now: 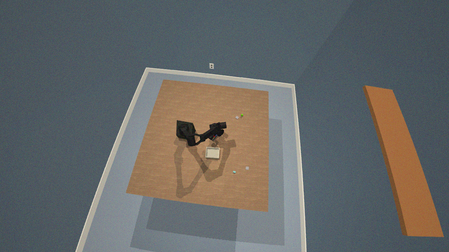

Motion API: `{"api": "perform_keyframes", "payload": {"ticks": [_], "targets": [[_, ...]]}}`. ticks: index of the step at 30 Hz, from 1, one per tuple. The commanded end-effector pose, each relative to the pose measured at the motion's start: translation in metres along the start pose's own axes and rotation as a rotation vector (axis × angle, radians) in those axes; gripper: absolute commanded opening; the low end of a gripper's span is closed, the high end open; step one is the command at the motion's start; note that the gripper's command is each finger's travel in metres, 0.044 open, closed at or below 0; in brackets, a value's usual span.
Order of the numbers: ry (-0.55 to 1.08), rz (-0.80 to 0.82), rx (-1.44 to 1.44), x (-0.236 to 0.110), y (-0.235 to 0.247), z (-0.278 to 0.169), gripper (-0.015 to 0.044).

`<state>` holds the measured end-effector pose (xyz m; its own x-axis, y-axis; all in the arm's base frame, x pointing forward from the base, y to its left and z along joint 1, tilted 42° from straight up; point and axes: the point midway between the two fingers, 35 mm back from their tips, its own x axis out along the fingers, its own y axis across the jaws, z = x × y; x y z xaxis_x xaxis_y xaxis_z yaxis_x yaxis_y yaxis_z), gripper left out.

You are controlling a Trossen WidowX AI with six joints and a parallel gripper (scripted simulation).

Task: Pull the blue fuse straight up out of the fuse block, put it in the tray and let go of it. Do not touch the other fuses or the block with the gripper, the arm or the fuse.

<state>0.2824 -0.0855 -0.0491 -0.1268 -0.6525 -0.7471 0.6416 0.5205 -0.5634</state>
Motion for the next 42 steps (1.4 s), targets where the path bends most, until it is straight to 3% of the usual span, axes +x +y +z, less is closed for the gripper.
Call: {"api": "perform_keyframes", "payload": {"ticks": [1, 42], "targets": [[0.001, -0.006, -0.008, 0.005, -0.001, -0.002, 0.0074], [0.002, -0.005, -0.002, 0.028, 0.000, -0.003, 0.0061]]}}
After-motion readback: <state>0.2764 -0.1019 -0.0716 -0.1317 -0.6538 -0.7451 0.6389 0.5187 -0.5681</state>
